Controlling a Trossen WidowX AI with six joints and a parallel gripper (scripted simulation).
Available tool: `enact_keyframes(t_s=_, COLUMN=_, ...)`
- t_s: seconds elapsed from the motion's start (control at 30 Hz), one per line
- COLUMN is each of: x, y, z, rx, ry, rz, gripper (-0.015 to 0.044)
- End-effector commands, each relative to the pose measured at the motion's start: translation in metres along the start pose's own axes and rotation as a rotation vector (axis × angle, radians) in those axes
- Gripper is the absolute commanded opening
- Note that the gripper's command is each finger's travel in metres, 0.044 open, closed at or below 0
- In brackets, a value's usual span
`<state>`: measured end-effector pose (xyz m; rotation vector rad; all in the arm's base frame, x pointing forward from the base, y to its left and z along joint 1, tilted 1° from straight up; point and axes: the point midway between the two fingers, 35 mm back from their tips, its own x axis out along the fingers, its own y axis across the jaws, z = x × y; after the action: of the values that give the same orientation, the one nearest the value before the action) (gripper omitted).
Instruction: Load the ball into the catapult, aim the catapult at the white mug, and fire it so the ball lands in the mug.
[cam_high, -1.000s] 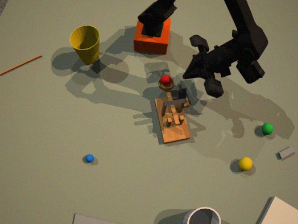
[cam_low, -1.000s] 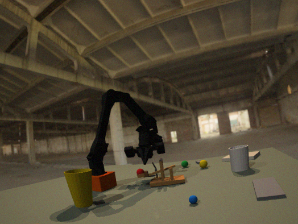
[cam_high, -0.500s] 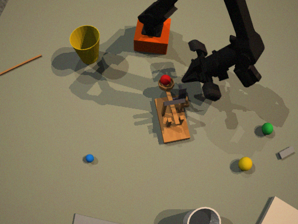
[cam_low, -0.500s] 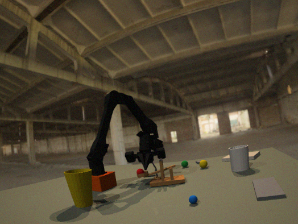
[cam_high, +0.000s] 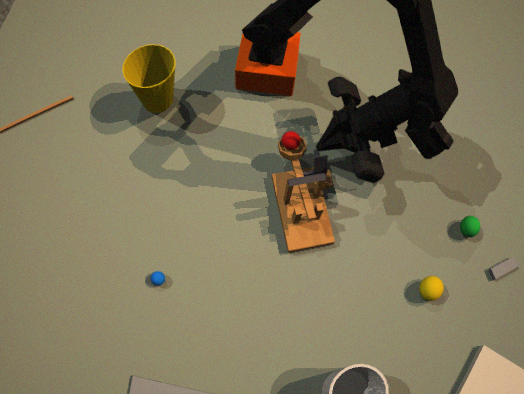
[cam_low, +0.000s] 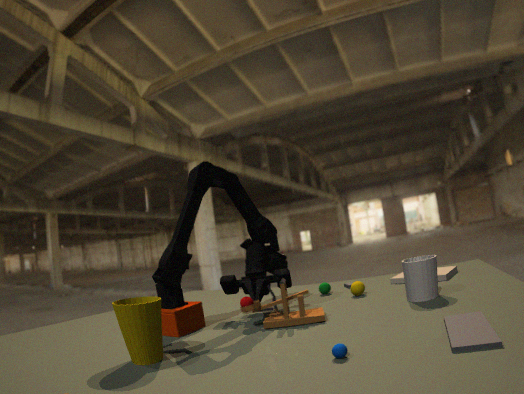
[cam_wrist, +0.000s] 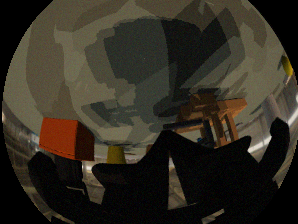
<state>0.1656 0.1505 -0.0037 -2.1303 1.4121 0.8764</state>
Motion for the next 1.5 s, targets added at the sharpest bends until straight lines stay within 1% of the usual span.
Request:
enact_keyframes(t_s=0.0, x=0.008, y=0.002, z=0.004, rx=-0.008, ry=0.008, rz=0.002, gripper=0.0000)
enact_keyframes(t_s=0.07, x=0.010, y=0.003, z=0.006, rx=-0.008, ry=0.008, rz=0.003, gripper=0.0000)
enact_keyframes(t_s=0.17, x=0.022, y=0.002, z=0.017, rx=-0.008, ry=0.008, rz=0.003, gripper=0.0000)
enact_keyframes(t_s=0.3, x=0.020, y=0.002, z=0.017, rx=-0.010, ry=0.007, rz=0.002, gripper=0.0000)
enact_keyframes(t_s=0.37, x=-0.001, y=-0.002, z=0.014, rx=-0.022, ry=0.006, rz=-0.003, gripper=0.0000)
enact_keyframes(t_s=0.5, x=-0.068, y=-0.005, z=-0.005, rx=-0.061, ry=0.002, rz=-0.017, gripper=0.0000)
enact_keyframes(t_s=0.6, x=-0.098, y=-0.002, z=-0.019, rx=-0.079, ry=0.002, rz=-0.024, gripper=0.0000)
enact_keyframes(t_s=0.67, x=-0.107, y=-0.001, z=-0.023, rx=-0.084, ry=0.002, rz=-0.025, gripper=0.0000)
enact_keyframes(t_s=0.83, x=-0.108, y=0.000, z=-0.024, rx=-0.085, ry=0.002, rz=-0.026, gripper=0.0000)
enact_keyframes(t_s=0.87, x=-0.098, y=-0.003, z=-0.018, rx=-0.081, ry=-0.001, rz=-0.033, gripper=0.0026)
enact_keyframes(t_s=1.0, x=-0.099, y=-0.011, z=-0.017, rx=-0.025, ry=-0.041, rz=-0.021, gripper=0.0131)
enact_keyframes(t_s=1.37, x=-0.105, y=-0.063, z=-0.021, rx=0.282, ry=-0.244, rz=0.035, gripper=0.0420)
enact_keyframes(t_s=1.4, x=-0.106, y=-0.068, z=-0.022, rx=0.310, ry=-0.262, rz=0.040, gripper=0.0440)
enact_keyframes(t_s=1.47, x=-0.107, y=-0.078, z=-0.024, rx=0.366, ry=-0.297, rz=0.048, gripper=0.0440)
